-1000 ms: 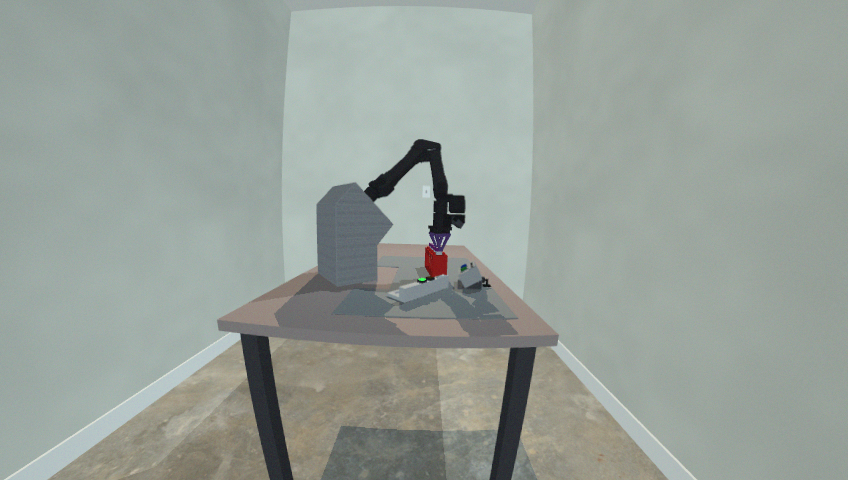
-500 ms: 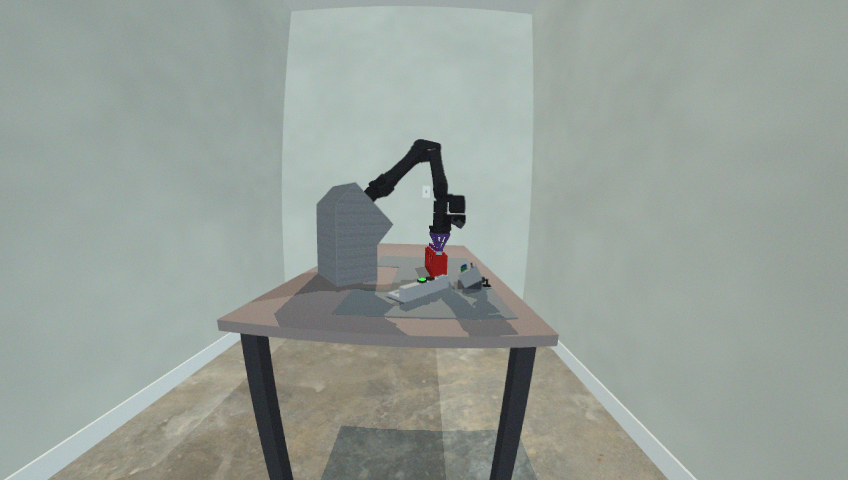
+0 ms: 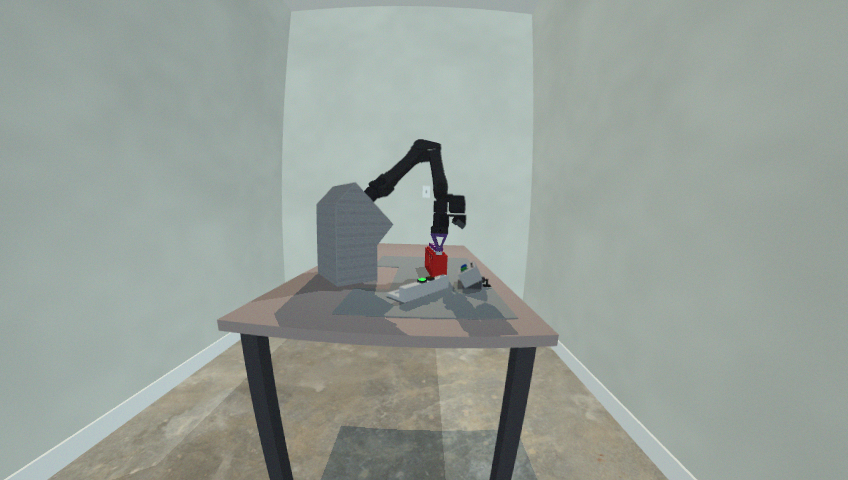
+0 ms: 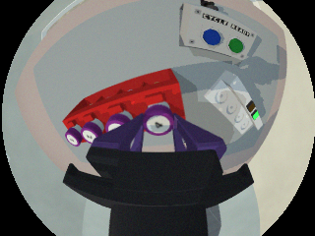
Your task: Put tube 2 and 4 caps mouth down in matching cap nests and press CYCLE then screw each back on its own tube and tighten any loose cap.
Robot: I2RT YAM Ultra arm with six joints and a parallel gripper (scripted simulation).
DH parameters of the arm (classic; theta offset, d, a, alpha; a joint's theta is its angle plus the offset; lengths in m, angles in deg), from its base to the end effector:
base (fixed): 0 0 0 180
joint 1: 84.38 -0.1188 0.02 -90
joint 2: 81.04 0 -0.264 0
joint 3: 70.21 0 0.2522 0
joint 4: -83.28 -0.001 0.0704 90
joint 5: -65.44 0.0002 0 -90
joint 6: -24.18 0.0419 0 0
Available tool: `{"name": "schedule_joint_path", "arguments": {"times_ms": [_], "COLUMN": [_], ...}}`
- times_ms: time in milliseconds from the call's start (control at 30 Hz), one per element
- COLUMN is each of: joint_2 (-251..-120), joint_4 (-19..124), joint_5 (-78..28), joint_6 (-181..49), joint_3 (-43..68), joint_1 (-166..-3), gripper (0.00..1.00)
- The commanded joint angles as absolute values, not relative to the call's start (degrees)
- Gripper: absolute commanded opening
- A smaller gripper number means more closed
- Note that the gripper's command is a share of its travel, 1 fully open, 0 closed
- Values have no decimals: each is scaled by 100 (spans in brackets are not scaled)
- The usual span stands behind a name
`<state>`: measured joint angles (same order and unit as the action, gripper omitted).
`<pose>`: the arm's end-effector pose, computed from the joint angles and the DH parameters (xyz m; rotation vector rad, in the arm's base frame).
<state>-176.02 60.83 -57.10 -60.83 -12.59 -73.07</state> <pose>0.2952 -0.0350 0.1373 0.1599 2.5074 0.6926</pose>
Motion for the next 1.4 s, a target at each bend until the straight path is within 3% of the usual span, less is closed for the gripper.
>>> {"name": "schedule_joint_path", "arguments": {"times_ms": [0,333,367,767,1367], "joint_2": [-17584,-17585,-17598,-17599,-17581], "joint_4": [6093,6094,6111,6111,6086], "joint_5": [-5704,-5704,-5700,-5700,-5706], "joint_6": [-5272,-4400,-4393,-4392,-8070], "joint_3": [-1263,-1263,-1263,-1263,-1261], "joint_1": [-7294,-7295,-7302,-7302,-7291], "gripper": [0,0,49,49,49]}}
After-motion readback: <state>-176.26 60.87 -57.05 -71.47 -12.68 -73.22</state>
